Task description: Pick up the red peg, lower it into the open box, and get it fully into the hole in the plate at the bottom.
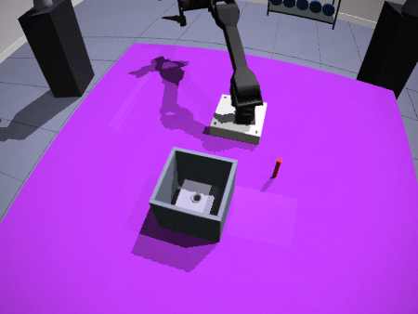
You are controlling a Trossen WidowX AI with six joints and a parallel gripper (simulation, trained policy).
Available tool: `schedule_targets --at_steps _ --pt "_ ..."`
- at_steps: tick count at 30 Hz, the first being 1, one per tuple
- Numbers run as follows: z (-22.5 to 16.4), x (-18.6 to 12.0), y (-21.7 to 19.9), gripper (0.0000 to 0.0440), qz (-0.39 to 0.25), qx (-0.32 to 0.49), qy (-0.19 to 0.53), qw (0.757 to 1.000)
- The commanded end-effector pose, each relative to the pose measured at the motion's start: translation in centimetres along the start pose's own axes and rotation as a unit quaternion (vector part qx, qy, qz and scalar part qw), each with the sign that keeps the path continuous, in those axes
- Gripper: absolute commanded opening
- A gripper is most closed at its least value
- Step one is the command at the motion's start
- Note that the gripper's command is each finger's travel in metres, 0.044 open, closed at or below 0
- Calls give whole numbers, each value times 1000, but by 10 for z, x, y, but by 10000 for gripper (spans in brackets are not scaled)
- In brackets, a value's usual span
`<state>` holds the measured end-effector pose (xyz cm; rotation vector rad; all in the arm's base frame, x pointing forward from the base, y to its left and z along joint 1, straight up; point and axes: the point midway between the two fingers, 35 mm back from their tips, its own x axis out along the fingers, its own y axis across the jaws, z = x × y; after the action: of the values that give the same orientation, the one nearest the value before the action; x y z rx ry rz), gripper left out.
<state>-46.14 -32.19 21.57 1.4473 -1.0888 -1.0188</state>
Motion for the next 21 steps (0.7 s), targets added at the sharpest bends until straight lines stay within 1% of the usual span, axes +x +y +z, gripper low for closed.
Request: schedule_targets --at_steps 1,2,6,11,21 --pt "-1 3 0 422 -2 -3 0 1000" --pt "-2 7 0 440 -4 -4 1 1000" --pt "-13 34 2 440 -13 -14 15 1000" --pt "-32 77 11 440 -27 -37 31 998" --pt "-90 161 37 440 -50 -86 62 993"
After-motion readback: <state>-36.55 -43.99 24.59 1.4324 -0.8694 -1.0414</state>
